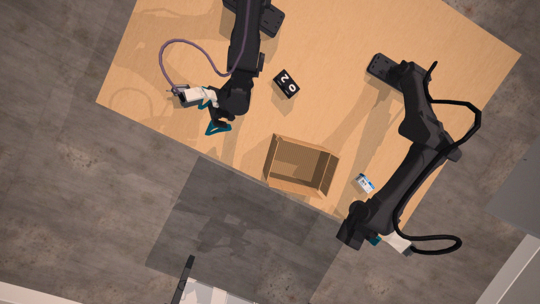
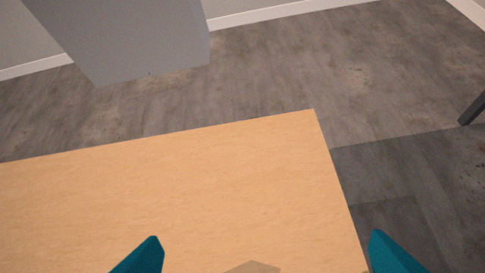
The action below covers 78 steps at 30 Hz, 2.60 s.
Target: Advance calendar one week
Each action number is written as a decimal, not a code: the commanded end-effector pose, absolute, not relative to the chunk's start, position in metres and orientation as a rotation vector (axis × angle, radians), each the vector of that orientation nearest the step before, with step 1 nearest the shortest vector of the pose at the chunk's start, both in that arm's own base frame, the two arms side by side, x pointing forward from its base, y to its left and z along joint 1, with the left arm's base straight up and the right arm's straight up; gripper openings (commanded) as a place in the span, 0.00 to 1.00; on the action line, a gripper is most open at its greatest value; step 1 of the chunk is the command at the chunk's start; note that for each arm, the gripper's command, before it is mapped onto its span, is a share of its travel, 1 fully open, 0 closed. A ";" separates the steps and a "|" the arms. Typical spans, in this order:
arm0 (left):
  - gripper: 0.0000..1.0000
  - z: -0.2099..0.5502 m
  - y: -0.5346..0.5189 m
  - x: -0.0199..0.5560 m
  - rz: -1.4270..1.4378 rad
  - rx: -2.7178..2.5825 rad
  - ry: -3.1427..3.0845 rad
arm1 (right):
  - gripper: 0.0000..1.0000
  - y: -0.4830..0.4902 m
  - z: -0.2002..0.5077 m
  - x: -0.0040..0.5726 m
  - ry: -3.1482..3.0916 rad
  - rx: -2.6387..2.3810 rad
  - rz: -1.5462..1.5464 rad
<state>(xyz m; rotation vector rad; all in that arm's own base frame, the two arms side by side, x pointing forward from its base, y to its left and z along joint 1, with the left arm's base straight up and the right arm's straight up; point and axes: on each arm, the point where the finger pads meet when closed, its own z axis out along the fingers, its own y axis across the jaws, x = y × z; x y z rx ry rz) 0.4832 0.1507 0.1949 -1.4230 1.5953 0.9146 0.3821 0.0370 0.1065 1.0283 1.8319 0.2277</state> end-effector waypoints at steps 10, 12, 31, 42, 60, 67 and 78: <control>1.00 0.203 0.151 0.483 0.898 -1.427 1.578 | 1.00 0.037 0.110 0.383 1.823 1.028 0.235; 1.00 0.203 0.151 0.483 0.898 -1.427 1.578 | 1.00 0.037 0.110 0.383 1.823 1.028 0.235; 1.00 0.240 0.096 0.464 0.764 -1.308 1.793 | 1.00 0.093 0.088 0.364 2.205 0.467 0.044; 1.00 0.277 0.048 0.436 0.610 -1.168 1.938 | 1.00 0.137 0.079 0.340 2.370 -0.051 -0.057; 1.00 0.325 -0.019 0.366 0.336 -0.860 2.142 | 1.00 0.197 0.069 0.280 2.377 -1.014 -0.174; 1.00 0.337 -0.037 0.337 0.236 -0.729 2.198 | 1.00 0.213 0.068 0.255 2.288 -1.363 -0.196; 1.00 0.351 -0.064 0.274 0.031 -0.433 2.280 | 1.00 0.234 0.069 0.203 1.989 -1.994 -0.205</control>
